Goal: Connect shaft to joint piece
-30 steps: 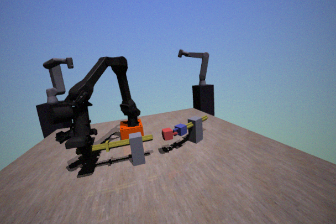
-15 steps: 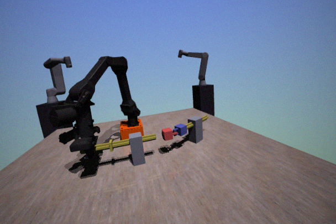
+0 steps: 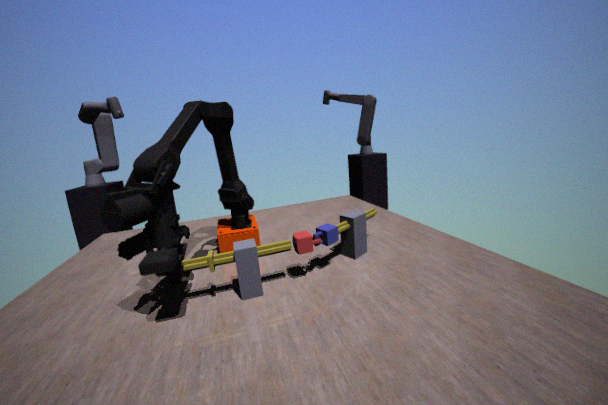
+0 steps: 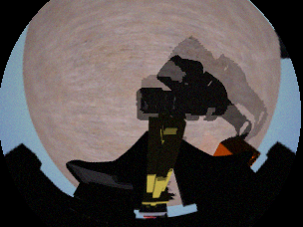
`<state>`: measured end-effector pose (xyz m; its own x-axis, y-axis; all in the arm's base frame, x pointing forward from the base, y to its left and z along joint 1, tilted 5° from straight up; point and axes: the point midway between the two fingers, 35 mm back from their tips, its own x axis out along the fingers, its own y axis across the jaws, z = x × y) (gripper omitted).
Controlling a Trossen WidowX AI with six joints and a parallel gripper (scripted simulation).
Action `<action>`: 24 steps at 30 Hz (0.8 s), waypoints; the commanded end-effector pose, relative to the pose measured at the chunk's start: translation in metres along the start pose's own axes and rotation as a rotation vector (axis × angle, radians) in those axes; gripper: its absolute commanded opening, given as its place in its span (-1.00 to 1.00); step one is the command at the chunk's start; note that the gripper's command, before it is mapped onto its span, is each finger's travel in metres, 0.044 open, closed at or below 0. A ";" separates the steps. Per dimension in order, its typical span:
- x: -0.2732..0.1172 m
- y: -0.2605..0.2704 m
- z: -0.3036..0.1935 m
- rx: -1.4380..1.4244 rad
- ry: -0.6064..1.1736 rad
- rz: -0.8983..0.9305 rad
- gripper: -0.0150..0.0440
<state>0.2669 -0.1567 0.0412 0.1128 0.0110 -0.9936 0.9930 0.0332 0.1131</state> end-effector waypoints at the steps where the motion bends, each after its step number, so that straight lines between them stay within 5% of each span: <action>1: 0.001 0.000 -0.007 0.004 0.002 -0.004 -0.49; 24: 0.001 0.000 -0.043 0.004 0.005 -0.005 -0.49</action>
<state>0.2660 -0.1198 0.0413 0.1056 0.0143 -0.9943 0.9939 0.0311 0.1060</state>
